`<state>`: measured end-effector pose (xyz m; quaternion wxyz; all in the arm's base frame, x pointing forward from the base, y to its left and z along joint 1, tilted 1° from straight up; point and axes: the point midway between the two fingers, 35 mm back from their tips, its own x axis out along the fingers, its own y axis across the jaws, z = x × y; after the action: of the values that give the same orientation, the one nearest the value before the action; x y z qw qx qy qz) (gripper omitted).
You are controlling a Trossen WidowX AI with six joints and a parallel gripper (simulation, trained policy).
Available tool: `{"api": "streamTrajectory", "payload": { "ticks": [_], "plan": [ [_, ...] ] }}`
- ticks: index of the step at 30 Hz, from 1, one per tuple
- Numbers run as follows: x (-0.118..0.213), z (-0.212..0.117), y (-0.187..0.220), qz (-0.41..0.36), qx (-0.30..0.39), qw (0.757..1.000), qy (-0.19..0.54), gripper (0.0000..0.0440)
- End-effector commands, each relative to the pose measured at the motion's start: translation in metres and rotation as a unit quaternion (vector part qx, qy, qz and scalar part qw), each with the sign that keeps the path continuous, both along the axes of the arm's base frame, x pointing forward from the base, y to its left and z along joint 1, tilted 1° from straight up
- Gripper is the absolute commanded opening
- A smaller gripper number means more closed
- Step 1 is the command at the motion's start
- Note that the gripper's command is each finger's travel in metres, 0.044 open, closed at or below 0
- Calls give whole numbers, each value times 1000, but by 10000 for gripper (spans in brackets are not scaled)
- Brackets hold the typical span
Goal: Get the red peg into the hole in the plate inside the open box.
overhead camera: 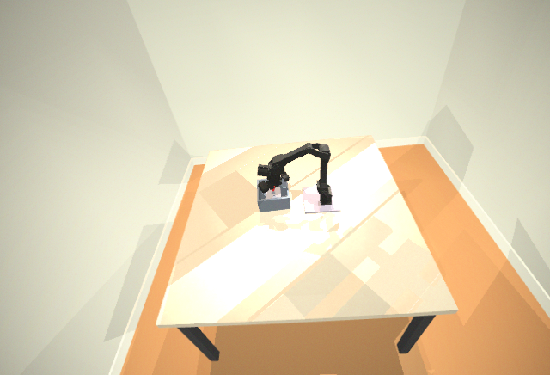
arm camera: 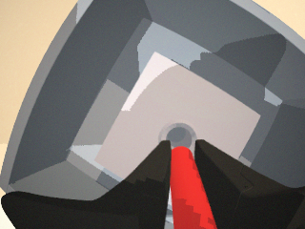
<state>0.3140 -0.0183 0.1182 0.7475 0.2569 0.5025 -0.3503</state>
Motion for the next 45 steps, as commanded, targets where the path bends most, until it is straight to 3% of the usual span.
{"api": "streamTrajectory", "payload": {
  "ticks": [1, 7, 14, 27, 45],
  "plan": [
    [3, -8, -4, 14, 5, 1000, 8, 0],
    [5, -24, -7, 43, 15, 999, 26, 5],
    [7, -36, -12, 55, 31, 997, 48, 147],
    [32, -8, -17, 80, 49, 994, 55, 172],
    [67, 32, -11, 57, 94, 988, 104, 210]
  ]
}}
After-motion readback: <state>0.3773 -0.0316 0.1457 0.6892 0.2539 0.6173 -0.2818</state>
